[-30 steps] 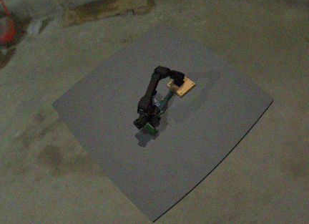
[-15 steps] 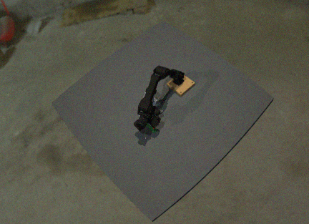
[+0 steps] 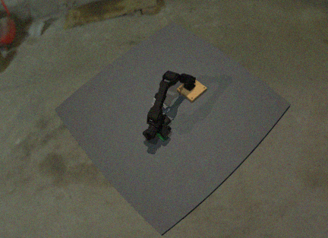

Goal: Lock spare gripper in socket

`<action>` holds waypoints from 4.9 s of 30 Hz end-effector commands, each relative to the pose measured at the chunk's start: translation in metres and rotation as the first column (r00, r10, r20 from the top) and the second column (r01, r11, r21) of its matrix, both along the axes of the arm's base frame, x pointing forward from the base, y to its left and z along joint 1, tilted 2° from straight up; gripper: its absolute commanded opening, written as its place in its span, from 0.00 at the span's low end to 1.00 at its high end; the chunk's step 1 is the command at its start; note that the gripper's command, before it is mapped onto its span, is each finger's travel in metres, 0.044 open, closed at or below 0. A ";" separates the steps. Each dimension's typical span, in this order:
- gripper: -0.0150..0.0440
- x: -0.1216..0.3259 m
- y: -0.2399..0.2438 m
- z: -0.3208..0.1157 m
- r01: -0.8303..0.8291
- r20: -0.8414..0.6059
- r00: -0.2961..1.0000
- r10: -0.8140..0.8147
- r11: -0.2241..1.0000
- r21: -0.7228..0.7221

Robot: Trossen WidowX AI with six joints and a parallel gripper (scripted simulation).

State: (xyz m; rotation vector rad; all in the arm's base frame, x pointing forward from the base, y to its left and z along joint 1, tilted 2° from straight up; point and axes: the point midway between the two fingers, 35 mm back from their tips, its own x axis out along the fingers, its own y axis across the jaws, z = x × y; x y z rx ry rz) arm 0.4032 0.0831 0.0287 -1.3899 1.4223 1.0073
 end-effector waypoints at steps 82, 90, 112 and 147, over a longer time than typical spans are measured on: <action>0.25 -0.075 0.017 0.080 0.039 -0.008 0.999 -0.039 0.999 0.005; 0.25 -0.092 0.018 0.082 0.046 -0.010 0.999 -0.046 0.999 0.006; 0.25 -0.092 0.015 0.030 0.050 -0.014 0.999 -0.050 0.999 0.009; 0.25 -0.093 -0.007 0.033 0.050 -0.016 0.999 -0.050 0.999 0.010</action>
